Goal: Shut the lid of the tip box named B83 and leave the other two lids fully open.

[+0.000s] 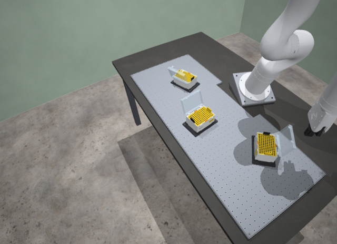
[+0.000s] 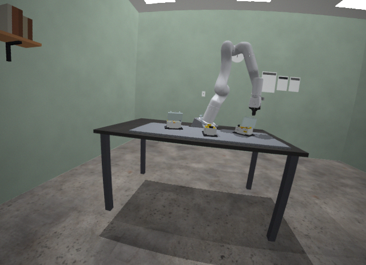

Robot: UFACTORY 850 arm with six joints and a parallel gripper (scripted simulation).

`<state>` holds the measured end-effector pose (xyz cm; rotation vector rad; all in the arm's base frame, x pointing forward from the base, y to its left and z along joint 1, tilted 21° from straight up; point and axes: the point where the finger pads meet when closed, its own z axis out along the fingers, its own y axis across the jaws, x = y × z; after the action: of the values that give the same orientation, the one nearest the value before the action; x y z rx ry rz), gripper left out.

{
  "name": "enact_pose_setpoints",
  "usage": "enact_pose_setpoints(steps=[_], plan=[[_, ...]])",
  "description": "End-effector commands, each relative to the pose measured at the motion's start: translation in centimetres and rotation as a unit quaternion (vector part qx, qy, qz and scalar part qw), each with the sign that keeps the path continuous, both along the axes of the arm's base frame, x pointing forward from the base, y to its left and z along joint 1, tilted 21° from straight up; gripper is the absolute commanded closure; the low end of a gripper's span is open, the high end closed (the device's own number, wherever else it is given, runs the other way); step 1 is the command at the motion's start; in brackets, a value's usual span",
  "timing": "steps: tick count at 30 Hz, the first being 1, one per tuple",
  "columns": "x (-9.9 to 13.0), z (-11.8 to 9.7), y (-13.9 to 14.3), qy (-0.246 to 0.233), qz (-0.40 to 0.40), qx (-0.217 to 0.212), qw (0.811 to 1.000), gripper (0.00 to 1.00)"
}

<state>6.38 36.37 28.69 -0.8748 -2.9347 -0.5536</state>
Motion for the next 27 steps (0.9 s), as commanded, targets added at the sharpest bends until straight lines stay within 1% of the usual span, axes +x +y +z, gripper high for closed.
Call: enact_pose_setpoints(steps=[1,5,20,27], plan=[[0.1,-0.5,0.3,0.0,0.0,0.001,1.0,1.0],[0.1,-0.8,0.4,0.0,0.0,0.001,1.0,1.0],[0.3,-3.2,1.3,0.0,0.0,0.001,1.0,1.0],[0.3,-3.6,1.4,0.0,0.0,0.001,1.0,1.0]])
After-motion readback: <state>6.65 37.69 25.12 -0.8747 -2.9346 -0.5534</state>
